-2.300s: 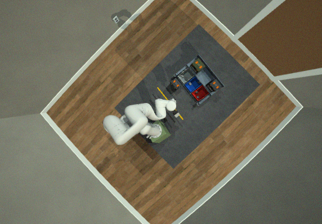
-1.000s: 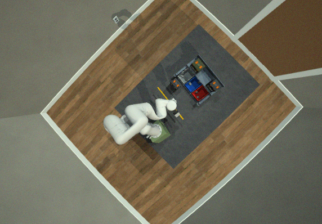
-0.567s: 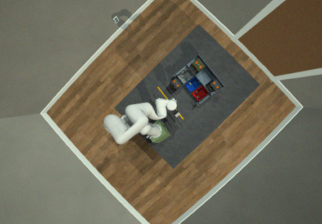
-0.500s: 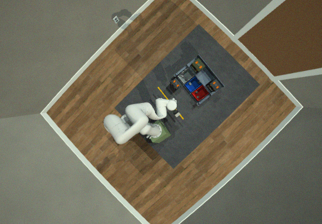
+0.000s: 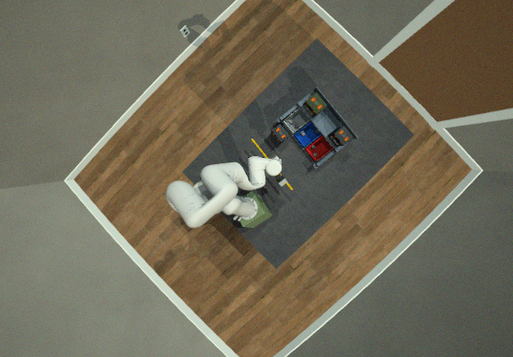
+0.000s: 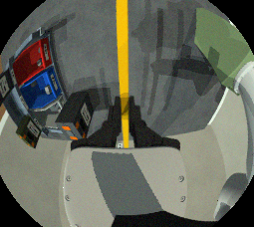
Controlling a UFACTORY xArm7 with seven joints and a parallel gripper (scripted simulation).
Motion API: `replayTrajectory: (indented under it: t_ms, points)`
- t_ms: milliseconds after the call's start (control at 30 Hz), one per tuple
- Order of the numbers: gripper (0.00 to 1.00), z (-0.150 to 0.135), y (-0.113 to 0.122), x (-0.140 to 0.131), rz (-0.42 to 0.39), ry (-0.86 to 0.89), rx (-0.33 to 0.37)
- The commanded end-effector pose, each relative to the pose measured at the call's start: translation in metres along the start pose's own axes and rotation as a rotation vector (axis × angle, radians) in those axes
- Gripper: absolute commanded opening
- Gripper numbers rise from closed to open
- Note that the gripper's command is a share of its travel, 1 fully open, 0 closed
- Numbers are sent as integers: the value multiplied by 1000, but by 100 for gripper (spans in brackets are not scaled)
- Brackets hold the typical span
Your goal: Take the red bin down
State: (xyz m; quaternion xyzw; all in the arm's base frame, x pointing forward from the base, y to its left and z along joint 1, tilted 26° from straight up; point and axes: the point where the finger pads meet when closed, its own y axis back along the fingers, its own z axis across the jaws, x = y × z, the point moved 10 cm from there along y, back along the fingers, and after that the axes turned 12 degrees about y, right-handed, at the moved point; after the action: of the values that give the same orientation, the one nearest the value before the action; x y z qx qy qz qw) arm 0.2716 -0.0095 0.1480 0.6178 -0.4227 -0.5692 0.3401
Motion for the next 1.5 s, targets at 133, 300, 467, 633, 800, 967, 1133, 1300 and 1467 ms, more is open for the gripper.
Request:
replayTrajectory:
  t_ms: [133, 300, 467, 633, 800, 967, 1133, 1300, 1467]
  points:
    - [0, -1, -15, 0, -1, 0, 3]
    - [0, -1, -15, 0, -1, 0, 3]
    - [0, -1, -26, 0, 0, 0, 2]
    - [0, -1, -34, 0, -1, 0, 2]
    - [0, -1, -34, 0, -1, 0, 2]
    - [0, -1, -38, 0, 0, 0, 2]
    - [0, -2, -54, 0, -1, 0, 2]
    - [0, -2, -54, 0, -1, 0, 2]
    - [0, -2, -54, 0, -1, 0, 2]
